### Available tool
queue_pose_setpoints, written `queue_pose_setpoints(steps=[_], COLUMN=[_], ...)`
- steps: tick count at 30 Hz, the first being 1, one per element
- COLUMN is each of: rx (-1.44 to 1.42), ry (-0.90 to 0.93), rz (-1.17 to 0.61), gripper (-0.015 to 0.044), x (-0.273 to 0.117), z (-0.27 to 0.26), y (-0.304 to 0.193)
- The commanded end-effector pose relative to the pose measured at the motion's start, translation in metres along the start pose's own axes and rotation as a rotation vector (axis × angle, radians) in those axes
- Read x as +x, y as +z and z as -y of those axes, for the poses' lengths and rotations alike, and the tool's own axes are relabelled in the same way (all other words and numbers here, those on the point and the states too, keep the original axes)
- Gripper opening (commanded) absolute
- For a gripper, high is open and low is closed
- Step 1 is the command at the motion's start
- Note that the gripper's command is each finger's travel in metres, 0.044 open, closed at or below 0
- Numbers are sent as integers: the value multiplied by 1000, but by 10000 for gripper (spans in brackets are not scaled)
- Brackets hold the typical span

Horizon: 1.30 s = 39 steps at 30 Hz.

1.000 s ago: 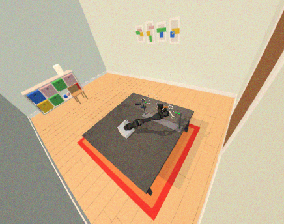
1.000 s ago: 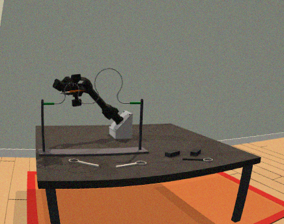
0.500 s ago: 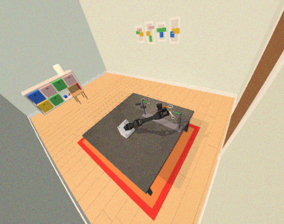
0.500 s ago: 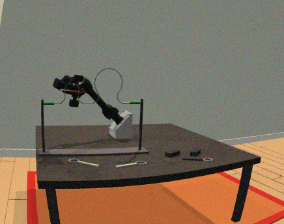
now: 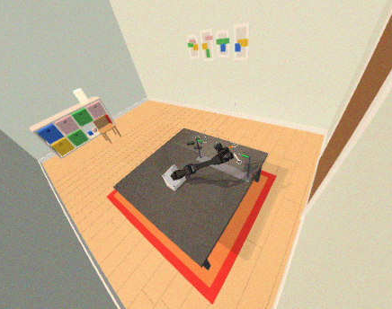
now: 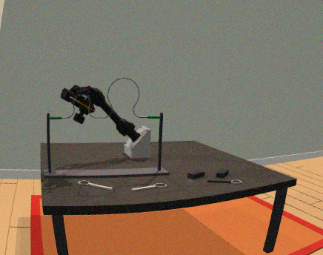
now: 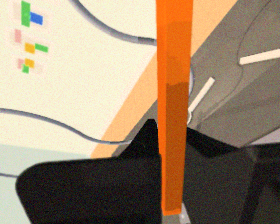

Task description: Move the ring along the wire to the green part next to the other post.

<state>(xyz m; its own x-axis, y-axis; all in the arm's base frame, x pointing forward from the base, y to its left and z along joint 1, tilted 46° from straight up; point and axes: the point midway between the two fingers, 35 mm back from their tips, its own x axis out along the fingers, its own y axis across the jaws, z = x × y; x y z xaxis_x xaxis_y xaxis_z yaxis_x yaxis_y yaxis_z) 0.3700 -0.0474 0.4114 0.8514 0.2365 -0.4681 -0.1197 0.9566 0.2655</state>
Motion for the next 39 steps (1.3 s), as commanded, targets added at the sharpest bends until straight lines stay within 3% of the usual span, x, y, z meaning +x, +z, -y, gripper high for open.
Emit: queue_pose_setpoints(steps=[1,39], rx=[-84,-854], ry=[-50,-497], rz=[-1,16], gripper=[-150,-150], x=[0,-13], z=[6,55], y=[0,25])
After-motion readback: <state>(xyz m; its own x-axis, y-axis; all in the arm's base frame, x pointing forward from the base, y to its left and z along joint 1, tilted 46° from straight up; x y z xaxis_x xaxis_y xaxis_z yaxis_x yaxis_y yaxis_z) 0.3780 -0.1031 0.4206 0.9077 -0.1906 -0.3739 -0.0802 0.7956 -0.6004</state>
